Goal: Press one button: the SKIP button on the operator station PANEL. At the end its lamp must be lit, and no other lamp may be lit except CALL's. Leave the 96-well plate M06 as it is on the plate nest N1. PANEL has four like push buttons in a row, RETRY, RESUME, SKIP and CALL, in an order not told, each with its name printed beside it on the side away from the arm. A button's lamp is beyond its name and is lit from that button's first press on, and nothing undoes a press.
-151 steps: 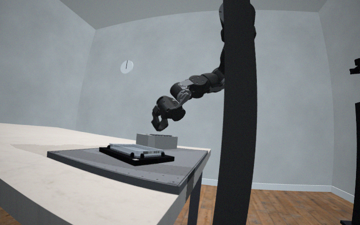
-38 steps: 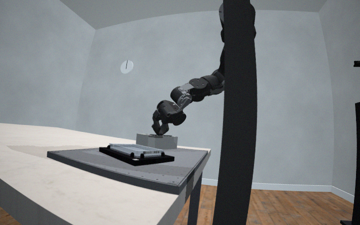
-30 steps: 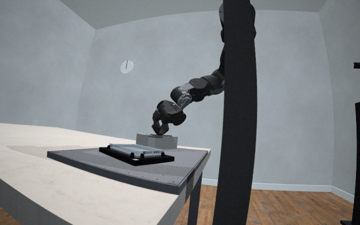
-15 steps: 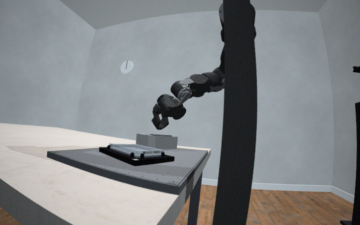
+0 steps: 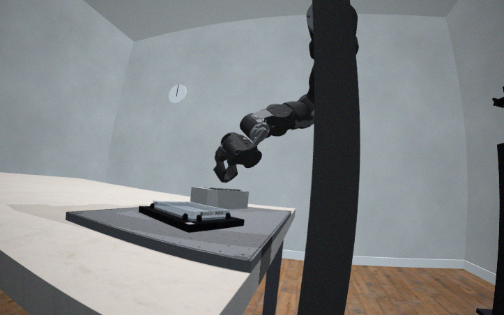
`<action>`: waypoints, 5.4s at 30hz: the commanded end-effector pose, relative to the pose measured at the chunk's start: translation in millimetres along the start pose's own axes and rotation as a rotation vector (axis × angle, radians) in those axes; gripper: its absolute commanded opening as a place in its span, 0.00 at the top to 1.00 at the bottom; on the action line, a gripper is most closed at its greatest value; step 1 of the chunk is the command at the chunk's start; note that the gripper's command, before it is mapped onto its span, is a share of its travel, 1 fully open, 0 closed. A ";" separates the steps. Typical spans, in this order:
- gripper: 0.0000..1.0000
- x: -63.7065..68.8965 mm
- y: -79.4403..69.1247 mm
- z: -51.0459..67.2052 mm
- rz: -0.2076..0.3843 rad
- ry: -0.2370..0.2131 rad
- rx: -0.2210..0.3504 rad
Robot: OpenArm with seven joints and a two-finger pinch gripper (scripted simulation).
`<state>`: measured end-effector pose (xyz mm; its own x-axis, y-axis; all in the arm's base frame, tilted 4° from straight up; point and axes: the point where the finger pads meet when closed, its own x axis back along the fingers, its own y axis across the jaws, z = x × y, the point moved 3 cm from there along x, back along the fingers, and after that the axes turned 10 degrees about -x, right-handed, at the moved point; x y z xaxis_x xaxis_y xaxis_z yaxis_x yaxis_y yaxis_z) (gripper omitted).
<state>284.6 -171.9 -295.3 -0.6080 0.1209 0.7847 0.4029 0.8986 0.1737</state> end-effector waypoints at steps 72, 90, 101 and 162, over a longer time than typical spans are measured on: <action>1.00 35.0 6.0 -32.4 -0.002 -0.007 -0.002; 1.00 35.0 6.0 -32.4 -0.002 -0.007 -0.002; 1.00 35.0 6.0 -32.4 -0.002 -0.007 -0.002; 1.00 35.0 6.0 -32.4 -0.002 -0.007 -0.002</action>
<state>287.5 -175.1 -248.8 -0.6131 0.1170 0.7813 0.4011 0.8981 0.1803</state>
